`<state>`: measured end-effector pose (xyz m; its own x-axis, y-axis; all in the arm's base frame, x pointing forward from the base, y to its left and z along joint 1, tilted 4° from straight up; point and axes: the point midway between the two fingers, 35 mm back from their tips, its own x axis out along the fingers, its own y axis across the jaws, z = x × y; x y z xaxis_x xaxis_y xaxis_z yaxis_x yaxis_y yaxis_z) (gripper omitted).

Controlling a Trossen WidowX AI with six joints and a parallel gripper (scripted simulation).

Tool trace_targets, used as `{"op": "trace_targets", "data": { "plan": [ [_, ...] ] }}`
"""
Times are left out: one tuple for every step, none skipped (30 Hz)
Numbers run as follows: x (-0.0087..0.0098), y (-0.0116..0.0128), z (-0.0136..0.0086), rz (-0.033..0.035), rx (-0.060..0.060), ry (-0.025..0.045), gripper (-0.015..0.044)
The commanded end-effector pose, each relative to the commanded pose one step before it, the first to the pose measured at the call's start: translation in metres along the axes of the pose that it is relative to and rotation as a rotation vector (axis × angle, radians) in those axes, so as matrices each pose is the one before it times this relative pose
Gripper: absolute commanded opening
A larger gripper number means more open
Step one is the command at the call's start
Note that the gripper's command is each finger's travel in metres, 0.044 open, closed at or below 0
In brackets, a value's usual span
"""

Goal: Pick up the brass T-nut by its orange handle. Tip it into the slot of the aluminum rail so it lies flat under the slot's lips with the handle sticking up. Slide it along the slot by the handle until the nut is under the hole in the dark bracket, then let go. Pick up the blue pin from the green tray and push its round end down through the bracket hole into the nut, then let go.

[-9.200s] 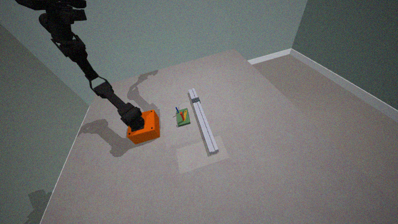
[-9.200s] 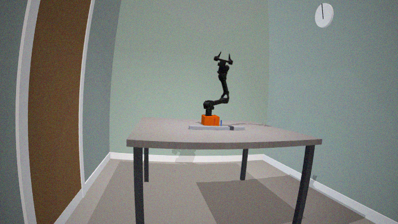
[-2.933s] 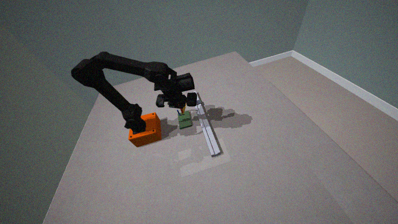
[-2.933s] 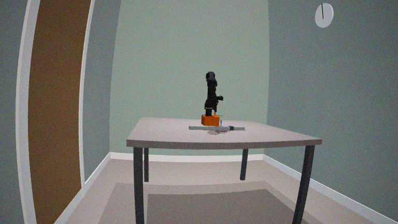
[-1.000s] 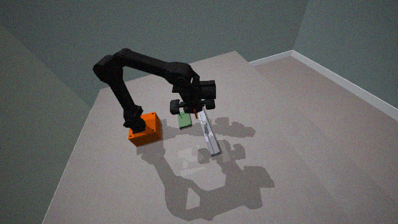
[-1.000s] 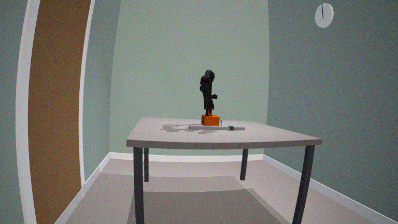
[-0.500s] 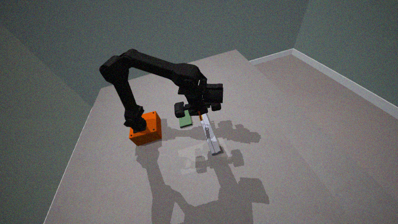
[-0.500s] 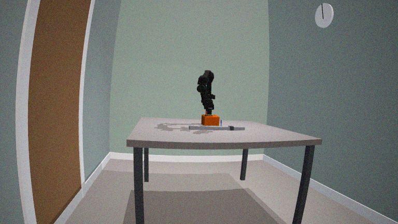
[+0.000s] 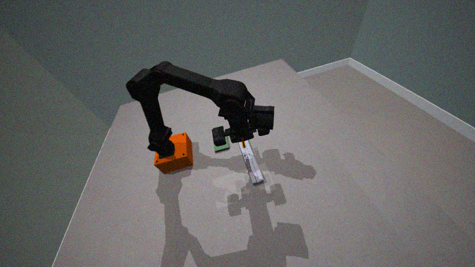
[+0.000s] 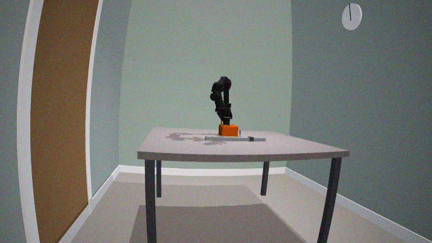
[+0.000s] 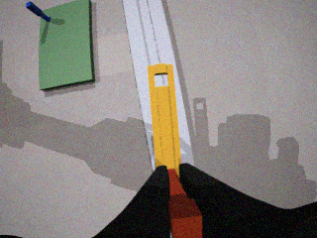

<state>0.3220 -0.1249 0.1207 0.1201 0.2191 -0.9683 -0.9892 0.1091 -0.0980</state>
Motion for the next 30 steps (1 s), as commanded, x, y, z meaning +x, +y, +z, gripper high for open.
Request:
{"op": "trace_targets", "data": {
  "plan": [
    [-0.00047, -0.00279, -0.00657, 0.00587, -0.0179, 0.00185, -0.015],
    [-0.0001, -0.0007, -0.00149, 0.0009, -0.0039, -0.00008, -0.015],
    [-0.00009, -0.00069, -0.0015, 0.0009, -0.0039, -0.00009, -0.015],
    [-0.00008, -0.00067, -0.00151, 0.0009, -0.0039, -0.0001, -0.015],
    [-0.00008, -0.00066, -0.00152, 0.00089, -0.0039, -0.00012, -0.015],
    [-0.00007, -0.00064, -0.00152, 0.00089, -0.0039, -0.00013, -0.015],
    [-0.00007, -0.00062, -0.00153, 0.00089, -0.0039, -0.00014, -0.015],
    [-0.00006, -0.00061, -0.00154, 0.00089, -0.0039, -0.00015, -0.015],
    [-0.00006, -0.00059, -0.00155, 0.00089, -0.0039, -0.00016, -0.015],
    [-0.00005, -0.00058, -0.00155, 0.00088, -0.0039, -0.00017, -0.015],
    [-0.00005, -0.00056, -0.00156, 0.00088, -0.0039, -0.00018, -0.015],
    [-0.00004, -0.00055, -0.00157, 0.00088, -0.0039, -0.00019, -0.015],
    [-0.00004, -0.00053, -0.00157, 0.00088, -0.0039, -0.00021, -0.015],
    [-0.00003, -0.00051, -0.00158, 0.00087, -0.0039, -0.00022, -0.015],
    [-0.00003, -0.0005, -0.00159, 0.00087, -0.0039, -0.00023, -0.015],
    [-0.00002, -0.00048, -0.00159, 0.00087, -0.0039, -0.00024, -0.015],
    [-0.00002, -0.00046, -0.0016, 0.00087, -0.0039, -0.00025, -0.015],
    [-0.00001, -0.00045, -0.0016, 0.00086, -0.0039, -0.00026, -0.015],
    [-0.00001, -0.00043, -0.00161, 0.00086, -0.0039, -0.00027, -0.015],
    [0.0, -0.00042, -0.00161, 0.00086, -0.0039, -0.00028, -0.015],
    [0.0, -0.00033, -0.00133, 0.0007, -0.0032, -0.00024, -0.015],
    [0.0, -0.00019, -0.0008, 0.00042, -0.0019, -0.00015, -0.015],
    [0.0, -0.00006, -0.00027, 0.00014, -0.0006, -0.00005, -0.015],
    [0.00003, 0.00001, -0.00003, -0.00058, -0.0001, -0.00012, -0.015],
    [0.00008, 0.00003, -0.00008, -0.00175, -0.0002, -0.00036, -0.015],
    [0.00013, 0.00005, -0.00013, -0.00291, -0.0003, -0.00059, -0.015],
    [0.00016, 0.00007, -0.00016, -0.0035, -0.0003, -0.0007, -0.015],
    [0.00016, 0.00007, -0.00016, -0.0035, -0.0003, -0.00069, -0.015],
    [0.00016, 0.00007, -0.00016, -0.0035, -0.0003, -0.00069, -0.015],
    [0.00016, 0.00007, -0.00016, -0.0035, -0.0004, -0.00068, -0.015]
  ]
}}
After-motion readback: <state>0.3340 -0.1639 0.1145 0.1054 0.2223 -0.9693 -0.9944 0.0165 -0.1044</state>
